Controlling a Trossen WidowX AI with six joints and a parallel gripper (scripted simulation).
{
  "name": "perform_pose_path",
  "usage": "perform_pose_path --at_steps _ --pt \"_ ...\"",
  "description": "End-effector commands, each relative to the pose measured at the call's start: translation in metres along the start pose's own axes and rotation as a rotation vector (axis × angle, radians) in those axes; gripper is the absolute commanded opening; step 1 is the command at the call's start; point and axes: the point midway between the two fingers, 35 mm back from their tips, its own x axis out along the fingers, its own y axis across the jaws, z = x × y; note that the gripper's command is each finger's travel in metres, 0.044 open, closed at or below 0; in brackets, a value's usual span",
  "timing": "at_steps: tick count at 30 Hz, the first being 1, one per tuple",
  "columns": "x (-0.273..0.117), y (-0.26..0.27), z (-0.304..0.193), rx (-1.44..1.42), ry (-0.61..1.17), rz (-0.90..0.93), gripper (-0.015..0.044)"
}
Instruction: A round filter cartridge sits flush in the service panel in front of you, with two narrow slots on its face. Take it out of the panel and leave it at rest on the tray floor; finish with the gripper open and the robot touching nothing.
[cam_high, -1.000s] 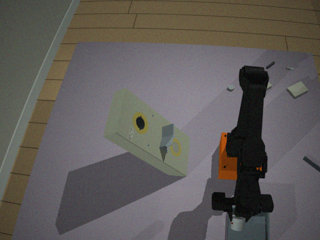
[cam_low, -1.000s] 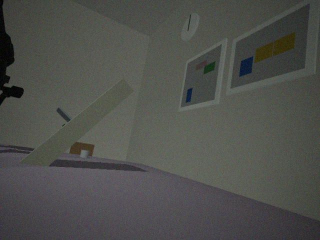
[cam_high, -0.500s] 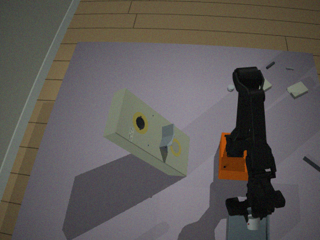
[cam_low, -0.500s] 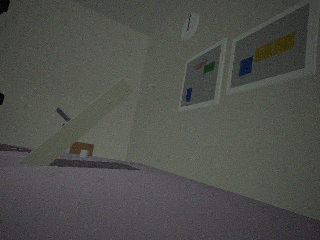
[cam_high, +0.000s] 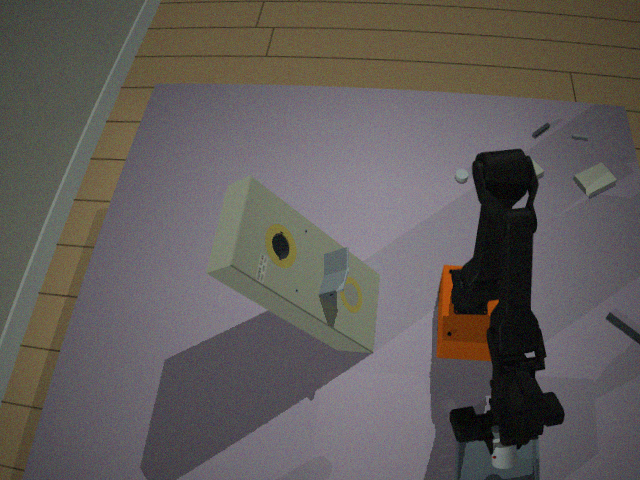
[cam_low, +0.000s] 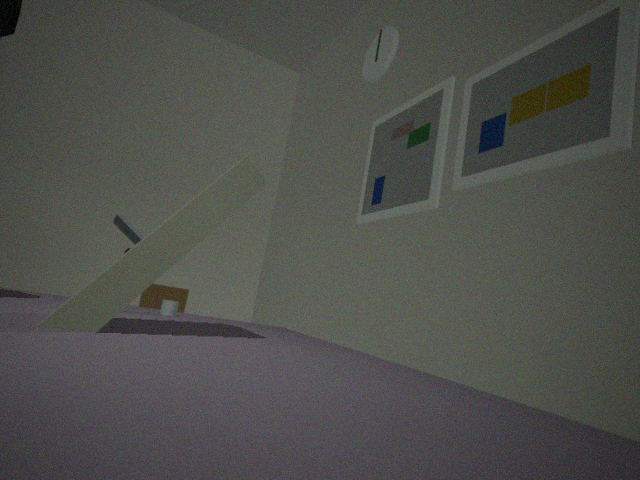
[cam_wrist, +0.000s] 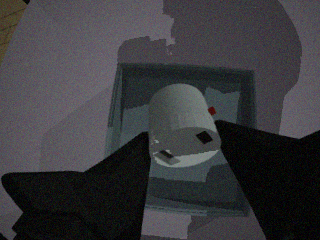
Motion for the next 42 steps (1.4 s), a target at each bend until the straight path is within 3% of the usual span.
perform_pose_path --at_steps 1,8,25,29,34,42 --pt "0.015 0.0 -0.012 0.005 0.008 -0.004 0.0" --pt "0.022 0.0 -0.019 0.005 0.008 -0.004 0.0" --pt "0.019 0.0 -0.018 0.0 0.01 0.0 0.044" --pt "0.012 0.0 -0.012 0.0 0.01 0.0 0.044" --pt "-0.039 0.0 0.018 0.0 0.011 0.0 0.044" --pt "-0.028 0.0 0.016 0.003 0.006 -0.002 0.044"
